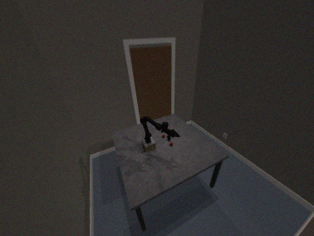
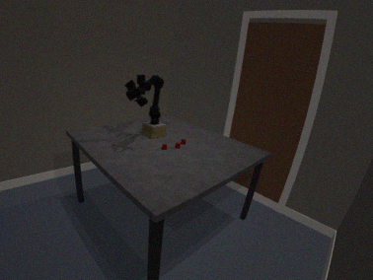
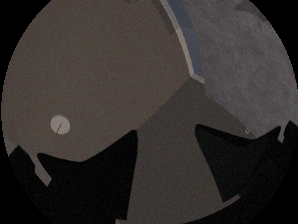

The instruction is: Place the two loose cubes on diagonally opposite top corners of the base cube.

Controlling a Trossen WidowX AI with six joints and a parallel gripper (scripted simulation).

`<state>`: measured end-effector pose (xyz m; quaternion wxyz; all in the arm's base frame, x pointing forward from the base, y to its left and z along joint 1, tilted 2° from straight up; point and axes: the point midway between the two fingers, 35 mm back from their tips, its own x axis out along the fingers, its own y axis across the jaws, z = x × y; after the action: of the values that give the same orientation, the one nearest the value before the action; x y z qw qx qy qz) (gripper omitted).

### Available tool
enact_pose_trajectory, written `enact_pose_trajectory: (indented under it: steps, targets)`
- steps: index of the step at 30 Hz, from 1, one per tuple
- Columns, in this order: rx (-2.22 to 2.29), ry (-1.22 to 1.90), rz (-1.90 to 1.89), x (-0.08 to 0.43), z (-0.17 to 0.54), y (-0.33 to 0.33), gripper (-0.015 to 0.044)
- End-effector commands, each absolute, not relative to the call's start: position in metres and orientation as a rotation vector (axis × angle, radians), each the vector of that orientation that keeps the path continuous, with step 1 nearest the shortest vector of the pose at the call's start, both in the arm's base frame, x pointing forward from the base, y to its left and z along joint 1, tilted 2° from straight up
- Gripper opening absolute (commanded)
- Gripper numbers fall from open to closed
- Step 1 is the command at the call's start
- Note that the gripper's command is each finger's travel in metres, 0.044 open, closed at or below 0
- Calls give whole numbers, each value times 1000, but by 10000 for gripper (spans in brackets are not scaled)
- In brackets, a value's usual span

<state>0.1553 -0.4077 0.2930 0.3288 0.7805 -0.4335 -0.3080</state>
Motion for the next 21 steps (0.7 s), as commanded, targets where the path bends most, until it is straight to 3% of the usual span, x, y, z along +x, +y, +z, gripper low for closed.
enact_pose_trajectory:
  steps: [1,12,21]
  targets:
    - [2026,-884,-945,198,262,-394,265]
    - [1840,-108,-1165,292,174,-317,265]
    - [1533,531,-1154,333,115,-227,265]
